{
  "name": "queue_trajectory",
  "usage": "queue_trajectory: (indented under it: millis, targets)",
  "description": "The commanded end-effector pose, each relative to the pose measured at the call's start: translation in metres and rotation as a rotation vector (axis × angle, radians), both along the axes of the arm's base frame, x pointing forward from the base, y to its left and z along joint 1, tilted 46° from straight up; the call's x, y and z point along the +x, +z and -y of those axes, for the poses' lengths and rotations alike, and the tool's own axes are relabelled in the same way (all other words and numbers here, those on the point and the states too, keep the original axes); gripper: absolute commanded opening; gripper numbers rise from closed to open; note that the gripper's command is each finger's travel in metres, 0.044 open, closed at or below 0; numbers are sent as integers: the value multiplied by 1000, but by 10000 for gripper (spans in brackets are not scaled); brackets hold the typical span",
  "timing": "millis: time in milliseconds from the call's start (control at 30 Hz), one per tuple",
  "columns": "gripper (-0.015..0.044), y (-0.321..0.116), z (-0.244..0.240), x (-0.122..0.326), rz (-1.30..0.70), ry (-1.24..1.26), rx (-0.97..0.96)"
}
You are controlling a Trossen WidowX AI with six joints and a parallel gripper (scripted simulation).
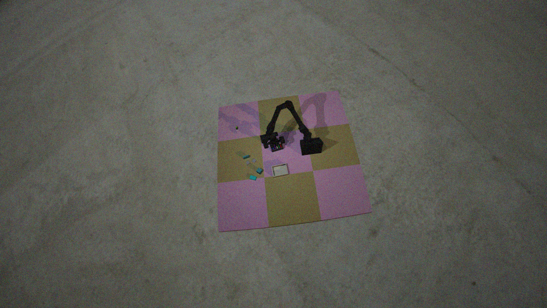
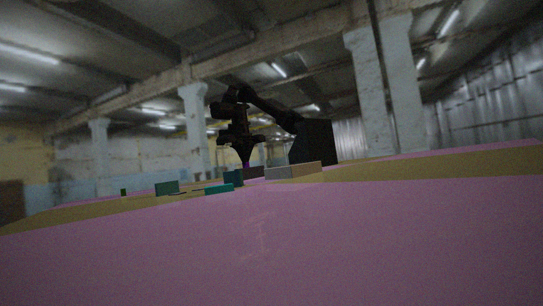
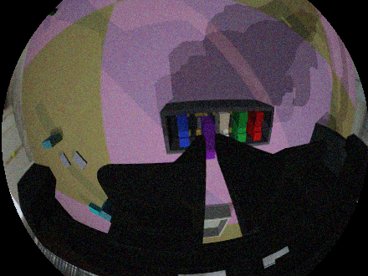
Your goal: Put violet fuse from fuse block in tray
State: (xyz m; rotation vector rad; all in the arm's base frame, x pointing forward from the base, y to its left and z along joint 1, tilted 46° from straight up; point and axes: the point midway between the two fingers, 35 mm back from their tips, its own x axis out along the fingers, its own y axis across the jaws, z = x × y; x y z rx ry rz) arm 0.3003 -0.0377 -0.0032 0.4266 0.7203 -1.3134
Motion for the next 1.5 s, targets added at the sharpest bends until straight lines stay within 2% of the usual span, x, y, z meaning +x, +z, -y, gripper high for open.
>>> queue_trajectory:
  millis: [0,1467]
  targets:
    - [0,3,-3,2,11,-3,6]
    - [0,27,-28,-2,9,-1,4]
